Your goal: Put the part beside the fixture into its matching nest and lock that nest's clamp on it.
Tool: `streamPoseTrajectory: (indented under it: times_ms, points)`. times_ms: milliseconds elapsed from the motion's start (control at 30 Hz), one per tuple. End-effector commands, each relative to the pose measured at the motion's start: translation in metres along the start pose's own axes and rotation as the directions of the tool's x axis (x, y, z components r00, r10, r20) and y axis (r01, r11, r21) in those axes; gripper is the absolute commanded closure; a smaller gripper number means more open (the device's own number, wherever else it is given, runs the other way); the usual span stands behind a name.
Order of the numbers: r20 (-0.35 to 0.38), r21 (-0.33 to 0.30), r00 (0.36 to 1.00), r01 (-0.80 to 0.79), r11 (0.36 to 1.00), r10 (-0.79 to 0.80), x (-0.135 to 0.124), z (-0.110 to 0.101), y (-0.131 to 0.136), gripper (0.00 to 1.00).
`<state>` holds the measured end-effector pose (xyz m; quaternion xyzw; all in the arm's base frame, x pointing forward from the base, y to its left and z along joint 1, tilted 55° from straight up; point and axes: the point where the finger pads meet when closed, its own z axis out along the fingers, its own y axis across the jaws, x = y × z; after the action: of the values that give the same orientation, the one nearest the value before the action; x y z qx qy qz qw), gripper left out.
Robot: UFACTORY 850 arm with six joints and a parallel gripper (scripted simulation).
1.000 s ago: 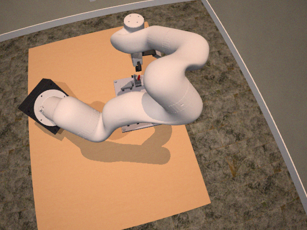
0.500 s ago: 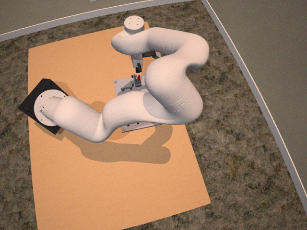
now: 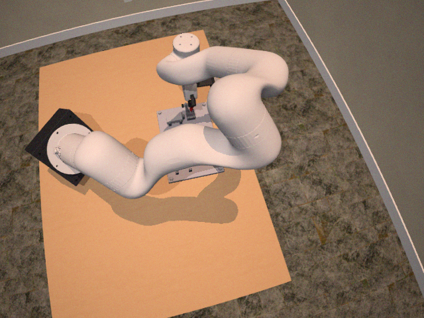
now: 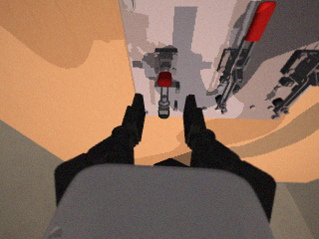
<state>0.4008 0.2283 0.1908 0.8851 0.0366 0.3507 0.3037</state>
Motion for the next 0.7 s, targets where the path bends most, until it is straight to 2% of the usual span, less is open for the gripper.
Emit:
streamPoseTrajectory:
  times_ms: [0,300,667]
  points:
    - [-0.002,0.001,1.000,-0.001,1.000,0.001,0.001,0.006,-0.001,0.53]
    - [-0.002,0.001,1.000,-0.001,1.000,0.001,0.001,0.026,-0.001,0.53]
    - [-0.002,0.001,1.000,-0.001,1.000,0.001,0.001,0.030,-0.001,0.53]
